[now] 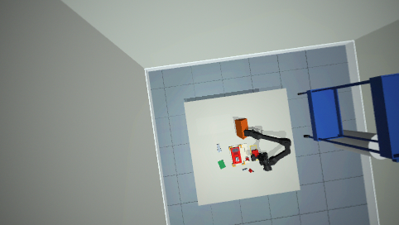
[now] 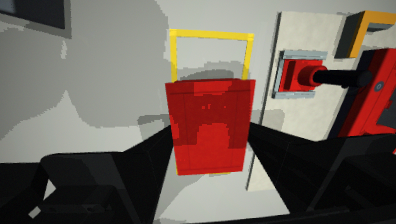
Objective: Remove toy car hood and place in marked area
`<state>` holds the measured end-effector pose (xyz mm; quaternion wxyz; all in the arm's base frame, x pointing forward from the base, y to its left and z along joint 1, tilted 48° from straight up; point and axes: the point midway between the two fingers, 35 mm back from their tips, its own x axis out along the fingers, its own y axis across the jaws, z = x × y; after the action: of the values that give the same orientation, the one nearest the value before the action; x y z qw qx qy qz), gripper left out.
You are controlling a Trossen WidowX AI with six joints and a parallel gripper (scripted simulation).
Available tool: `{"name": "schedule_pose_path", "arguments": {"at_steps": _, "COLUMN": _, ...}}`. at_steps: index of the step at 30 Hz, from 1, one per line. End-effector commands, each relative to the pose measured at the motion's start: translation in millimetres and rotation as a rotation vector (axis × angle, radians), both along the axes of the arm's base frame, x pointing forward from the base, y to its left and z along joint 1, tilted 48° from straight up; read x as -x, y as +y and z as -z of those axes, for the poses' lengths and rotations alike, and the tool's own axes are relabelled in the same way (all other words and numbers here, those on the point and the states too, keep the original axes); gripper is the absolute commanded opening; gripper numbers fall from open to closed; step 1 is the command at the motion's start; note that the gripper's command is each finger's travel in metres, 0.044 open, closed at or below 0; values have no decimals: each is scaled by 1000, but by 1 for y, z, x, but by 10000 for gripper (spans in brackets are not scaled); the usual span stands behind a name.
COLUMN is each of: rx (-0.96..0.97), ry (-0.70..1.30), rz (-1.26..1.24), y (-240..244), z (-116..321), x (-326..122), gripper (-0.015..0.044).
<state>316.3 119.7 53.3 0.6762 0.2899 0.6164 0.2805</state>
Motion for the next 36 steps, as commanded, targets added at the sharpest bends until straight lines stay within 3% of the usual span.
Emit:
{"name": "schedule_pose_path", "arguments": {"at_steps": 1, "rx": 0, "ry": 13, "rz": 1, "y": 2, "z": 4, "x": 1, "gripper": 0}}
{"name": "schedule_pose_path", "arguments": {"at_steps": 32, "rx": 0, "ry": 13, "rz": 1, "y": 11, "z": 13, "x": 1, "gripper": 0}}
{"name": "schedule_pose_path", "arguments": {"at_steps": 36, "rx": -4, "ry": 2, "rz": -2, "y": 11, "z": 9, "x": 0, "gripper": 105}}
